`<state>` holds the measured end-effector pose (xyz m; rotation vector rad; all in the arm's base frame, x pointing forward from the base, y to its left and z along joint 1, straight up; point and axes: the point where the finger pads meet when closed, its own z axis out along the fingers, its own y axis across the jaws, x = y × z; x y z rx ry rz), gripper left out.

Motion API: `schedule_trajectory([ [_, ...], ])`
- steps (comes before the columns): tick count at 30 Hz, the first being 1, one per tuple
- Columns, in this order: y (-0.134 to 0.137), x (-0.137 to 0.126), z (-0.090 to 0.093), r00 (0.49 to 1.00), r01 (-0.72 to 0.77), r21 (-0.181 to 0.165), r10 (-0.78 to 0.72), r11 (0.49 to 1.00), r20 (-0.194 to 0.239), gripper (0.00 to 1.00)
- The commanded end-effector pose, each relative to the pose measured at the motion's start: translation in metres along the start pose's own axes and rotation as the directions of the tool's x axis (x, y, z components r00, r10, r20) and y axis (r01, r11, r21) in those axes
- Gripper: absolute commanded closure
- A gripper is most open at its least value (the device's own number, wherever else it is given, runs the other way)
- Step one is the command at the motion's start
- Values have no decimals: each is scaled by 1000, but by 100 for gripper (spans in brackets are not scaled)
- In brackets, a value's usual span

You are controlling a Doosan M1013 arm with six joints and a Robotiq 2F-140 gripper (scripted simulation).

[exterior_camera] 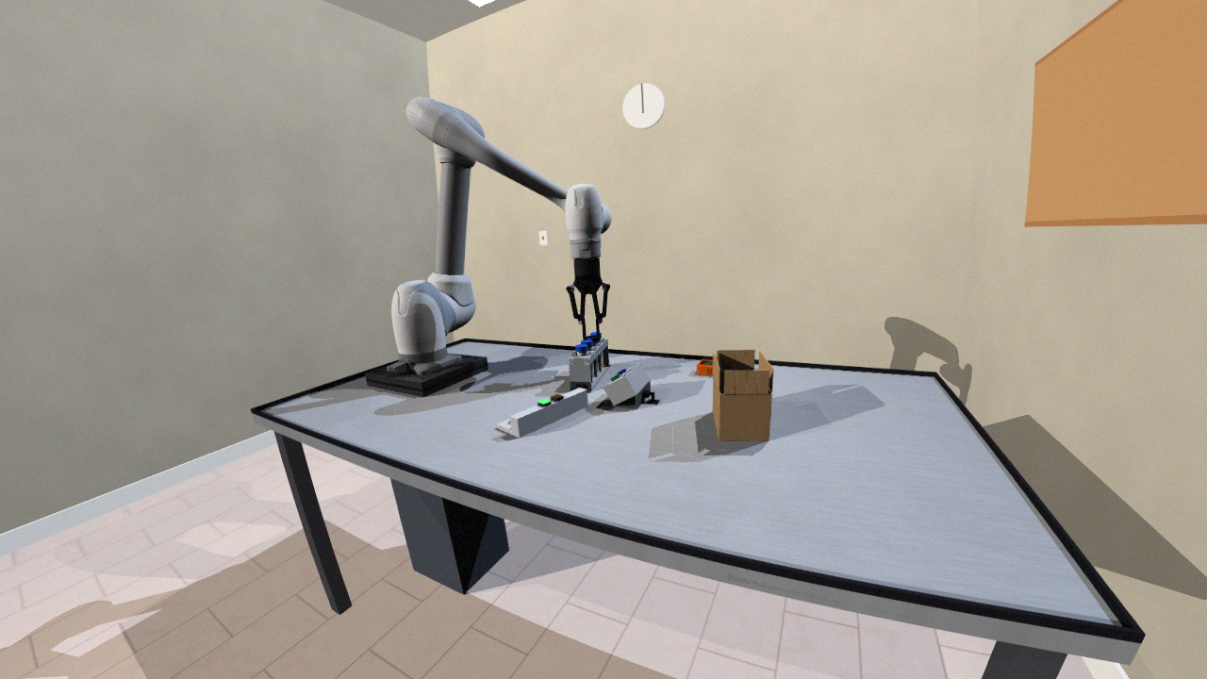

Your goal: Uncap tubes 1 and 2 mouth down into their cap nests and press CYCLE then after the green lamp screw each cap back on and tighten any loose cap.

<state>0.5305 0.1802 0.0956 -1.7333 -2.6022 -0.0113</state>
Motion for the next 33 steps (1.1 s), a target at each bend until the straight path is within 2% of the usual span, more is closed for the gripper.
schedule_trajectory([
  [1, 0, 0, -1, 970, -243, -3, 243, 970, 15, 70],
  [4, 0, 0, 0, 923, -386, -5, 386, 923, 15, 70],
  [6, 0, 0, 0, 923, -386, -5, 386, 923, 15, 70],
  [9, 0, 0, 0, 855, -519, -7, 519, 855, 14, 70],
  [13, 0, 0, 0, 736, -676, -10, 677, 736, 12, 70],
  [19, 0, 0, 0, 736, -676, -10, 677, 736, 12, 70],
  [20, 0, 0, 1, 736, -676, -10, 677, 736, 12, 59],
  [32, 0, 0, 0, 736, -676, -10, 676, 736, 12, 59],
  [33, 0, 0, 0, 790, -613, -9, 613, 790, 13, 59],
])
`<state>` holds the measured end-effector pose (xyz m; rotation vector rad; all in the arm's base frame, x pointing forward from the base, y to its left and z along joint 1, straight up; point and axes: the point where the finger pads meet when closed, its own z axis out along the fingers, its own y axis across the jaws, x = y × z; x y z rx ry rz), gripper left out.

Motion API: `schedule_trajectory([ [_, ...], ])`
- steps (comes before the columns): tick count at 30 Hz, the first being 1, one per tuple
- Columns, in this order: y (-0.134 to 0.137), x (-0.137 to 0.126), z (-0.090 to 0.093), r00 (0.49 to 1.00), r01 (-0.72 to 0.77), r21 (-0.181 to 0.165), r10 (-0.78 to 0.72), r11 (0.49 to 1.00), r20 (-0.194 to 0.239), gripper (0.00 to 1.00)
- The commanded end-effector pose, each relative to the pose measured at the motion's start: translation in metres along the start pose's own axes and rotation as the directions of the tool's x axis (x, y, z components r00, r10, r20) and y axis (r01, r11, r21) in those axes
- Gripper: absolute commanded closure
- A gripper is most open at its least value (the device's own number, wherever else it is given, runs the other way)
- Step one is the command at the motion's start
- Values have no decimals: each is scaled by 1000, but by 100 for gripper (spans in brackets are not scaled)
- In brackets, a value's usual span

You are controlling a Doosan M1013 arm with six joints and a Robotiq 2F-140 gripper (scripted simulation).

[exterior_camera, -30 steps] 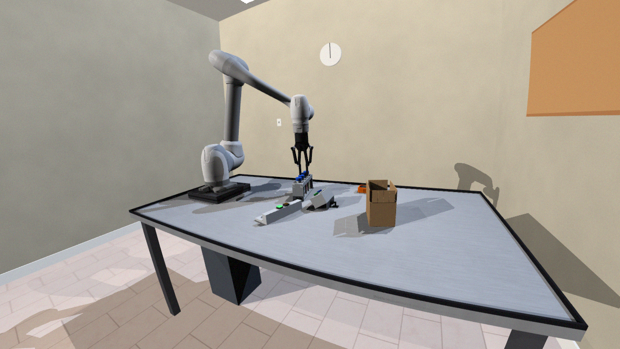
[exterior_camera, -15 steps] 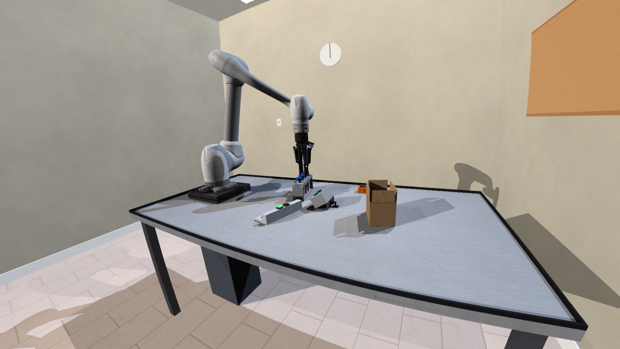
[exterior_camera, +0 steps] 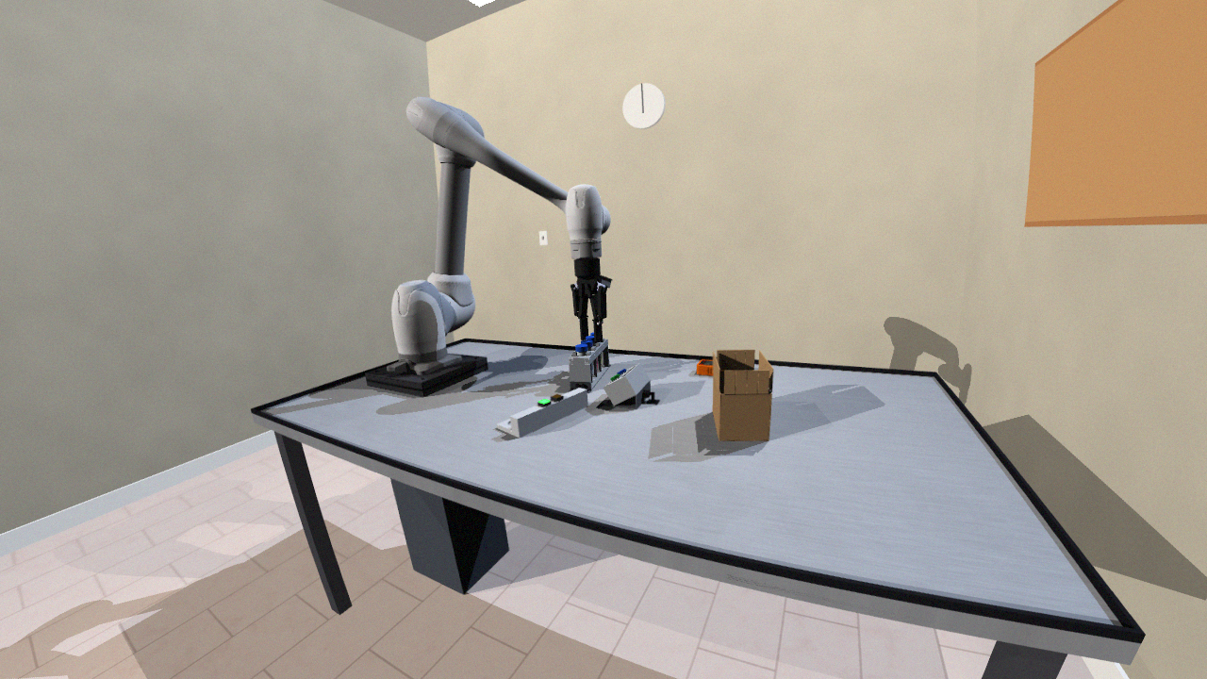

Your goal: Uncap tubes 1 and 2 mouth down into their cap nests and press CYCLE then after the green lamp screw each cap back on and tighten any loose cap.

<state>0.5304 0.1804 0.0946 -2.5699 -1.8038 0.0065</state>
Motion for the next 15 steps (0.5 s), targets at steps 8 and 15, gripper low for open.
schedule_trajectory([
  [8, 0, 0, -1, 874, 486, -1, -486, 874, 0, 59],
  [15, 0, 0, -1, 634, 773, -1, -773, 634, 2, 59],
])
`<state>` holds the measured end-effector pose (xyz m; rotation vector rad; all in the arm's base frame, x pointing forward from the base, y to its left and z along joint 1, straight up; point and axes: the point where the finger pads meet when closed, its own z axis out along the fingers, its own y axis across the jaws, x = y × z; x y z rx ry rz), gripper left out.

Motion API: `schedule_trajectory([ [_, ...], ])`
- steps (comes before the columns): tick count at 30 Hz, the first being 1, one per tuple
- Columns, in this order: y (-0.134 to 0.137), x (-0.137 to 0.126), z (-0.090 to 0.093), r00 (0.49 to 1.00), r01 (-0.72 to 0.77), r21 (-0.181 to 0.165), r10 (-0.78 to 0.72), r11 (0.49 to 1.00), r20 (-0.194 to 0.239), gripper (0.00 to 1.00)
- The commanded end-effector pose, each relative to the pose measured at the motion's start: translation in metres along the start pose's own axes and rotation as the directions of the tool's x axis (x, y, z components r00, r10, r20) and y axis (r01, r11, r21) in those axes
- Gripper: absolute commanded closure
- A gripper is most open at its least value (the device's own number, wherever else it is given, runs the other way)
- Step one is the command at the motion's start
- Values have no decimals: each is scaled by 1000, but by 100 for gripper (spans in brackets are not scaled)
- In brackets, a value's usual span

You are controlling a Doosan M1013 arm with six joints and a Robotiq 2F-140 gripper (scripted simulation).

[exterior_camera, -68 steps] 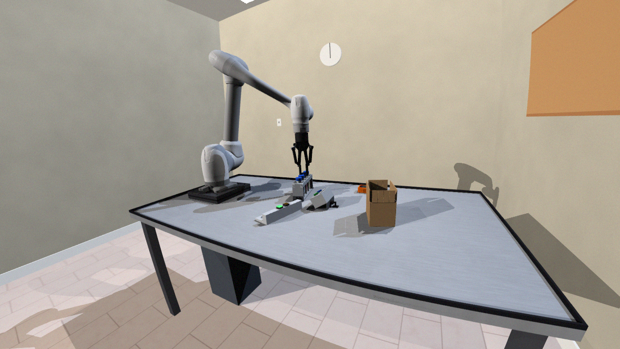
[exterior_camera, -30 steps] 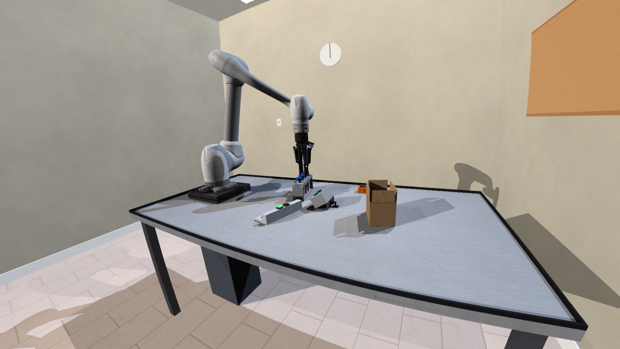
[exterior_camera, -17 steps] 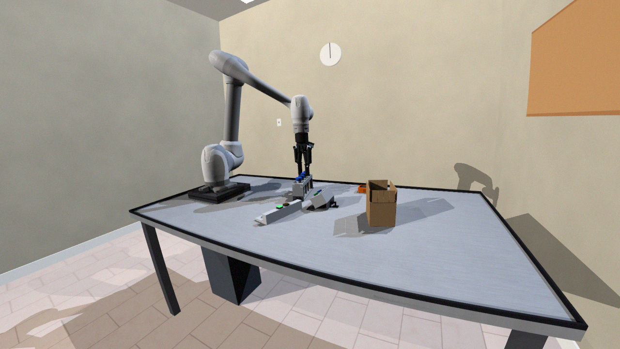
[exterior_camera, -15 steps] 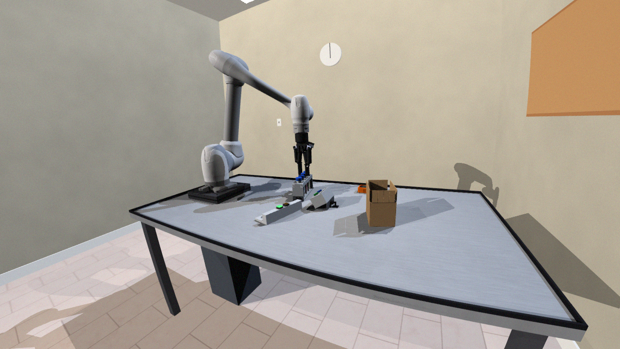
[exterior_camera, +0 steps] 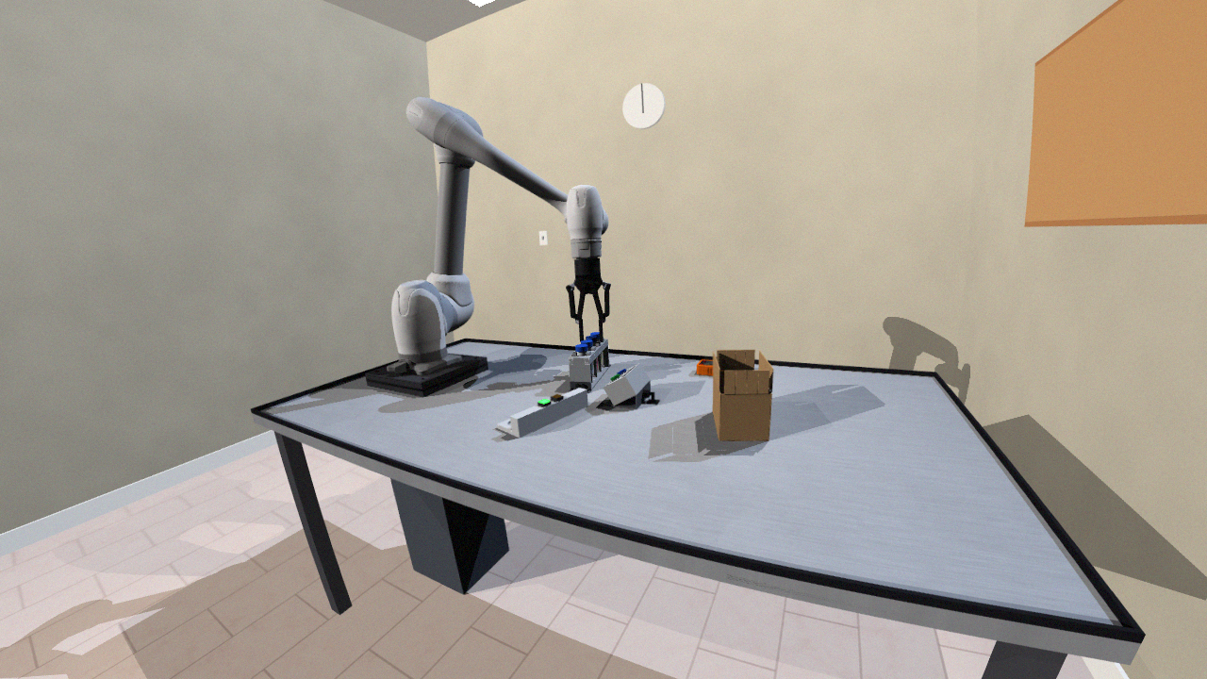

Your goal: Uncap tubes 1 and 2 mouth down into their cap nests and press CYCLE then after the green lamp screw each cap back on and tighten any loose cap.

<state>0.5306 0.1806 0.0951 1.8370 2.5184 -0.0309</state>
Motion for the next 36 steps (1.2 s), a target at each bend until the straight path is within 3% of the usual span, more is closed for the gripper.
schedule_trajectory([
  [1, 0, 0, 0, 961, 274, -7, -274, 962, -29, 59],
  [4, 0, 0, 0, 925, 379, -11, -380, 925, -30, 59],
  [12, 0, 0, 0, 925, 379, -11, -380, 925, -30, 59],
  [13, 0, 0, 0, 925, 379, -11, -380, 925, -30, 70],
  [27, 0, 0, -1, 925, 379, -11, -379, 925, -30, 70],
  [32, 0, 0, -1, 990, 139, -3, -139, 990, -32, 70],
  [36, 0, 0, -1, 998, -60, 4, 61, 998, -32, 70],
])
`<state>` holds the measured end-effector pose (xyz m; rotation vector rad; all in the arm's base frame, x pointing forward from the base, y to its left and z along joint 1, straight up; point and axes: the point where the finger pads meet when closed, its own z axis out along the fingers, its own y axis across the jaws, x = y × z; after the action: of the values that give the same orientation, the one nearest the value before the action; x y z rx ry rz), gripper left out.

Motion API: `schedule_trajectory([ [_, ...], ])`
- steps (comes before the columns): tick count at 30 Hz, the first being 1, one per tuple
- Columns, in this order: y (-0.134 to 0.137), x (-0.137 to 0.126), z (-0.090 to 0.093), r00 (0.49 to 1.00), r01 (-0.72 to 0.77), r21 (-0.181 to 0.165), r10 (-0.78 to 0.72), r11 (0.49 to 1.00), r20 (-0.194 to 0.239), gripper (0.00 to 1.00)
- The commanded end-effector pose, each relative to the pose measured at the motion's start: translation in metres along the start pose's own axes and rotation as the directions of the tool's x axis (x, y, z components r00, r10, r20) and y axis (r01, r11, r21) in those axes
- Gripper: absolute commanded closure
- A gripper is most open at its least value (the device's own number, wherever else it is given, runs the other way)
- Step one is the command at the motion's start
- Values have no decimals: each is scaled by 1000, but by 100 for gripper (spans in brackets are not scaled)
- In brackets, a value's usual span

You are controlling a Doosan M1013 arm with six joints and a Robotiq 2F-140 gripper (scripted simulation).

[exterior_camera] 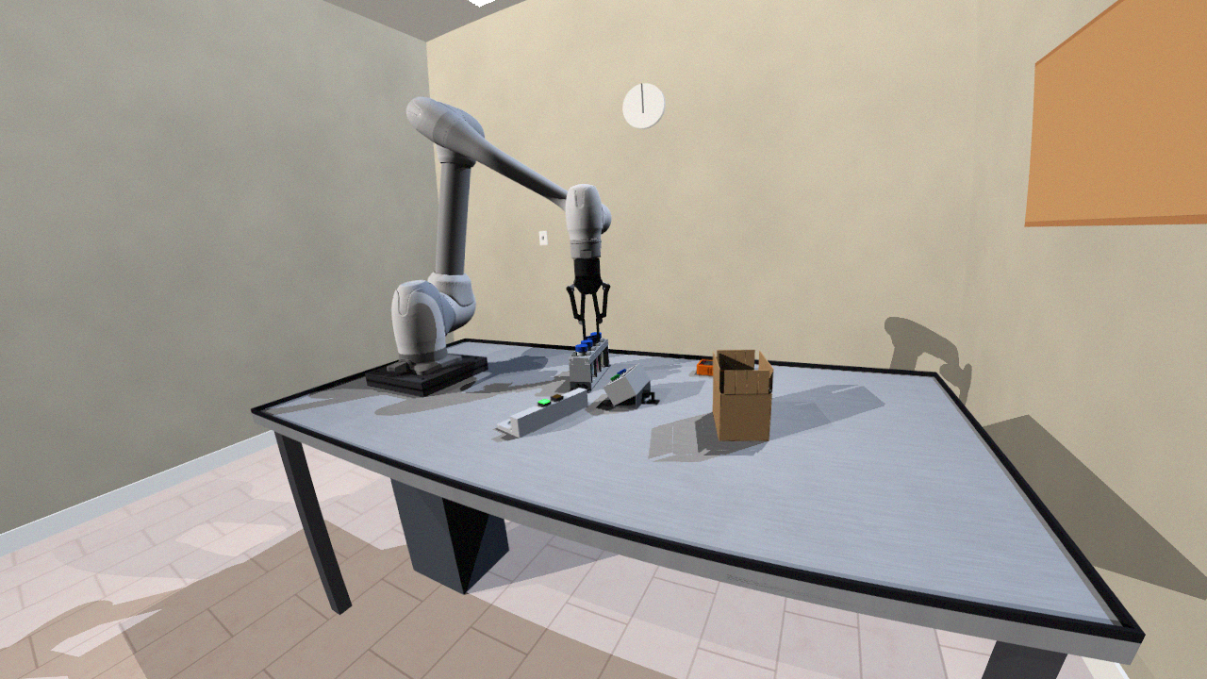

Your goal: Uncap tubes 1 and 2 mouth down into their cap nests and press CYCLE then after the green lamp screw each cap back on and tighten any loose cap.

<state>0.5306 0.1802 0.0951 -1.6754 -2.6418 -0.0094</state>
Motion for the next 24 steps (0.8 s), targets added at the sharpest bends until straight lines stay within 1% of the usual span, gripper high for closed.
schedule_trajectory([
  [1, 0, 0, -1, 971, -238, -2, 238, 971, 13, 70],
  [5, 0, 0, 0, 904, -427, -5, 427, 904, 13, 70],
  [7, 0, 0, 0, 904, -427, -5, 427, 904, 13, 70],
  [10, 0, 0, 0, 830, -557, -6, 557, 831, 12, 70],
  [14, 0, 0, 0, 705, -709, -9, 709, 705, 10, 70],
  [20, 0, 0, 0, 705, -709, -9, 709, 705, 10, 70],
  [21, 0, 0, 1, 705, -709, -9, 709, 705, 10, 59],
  [24, 0, 0, 1, 705, -709, -9, 709, 705, 10, 59],
])
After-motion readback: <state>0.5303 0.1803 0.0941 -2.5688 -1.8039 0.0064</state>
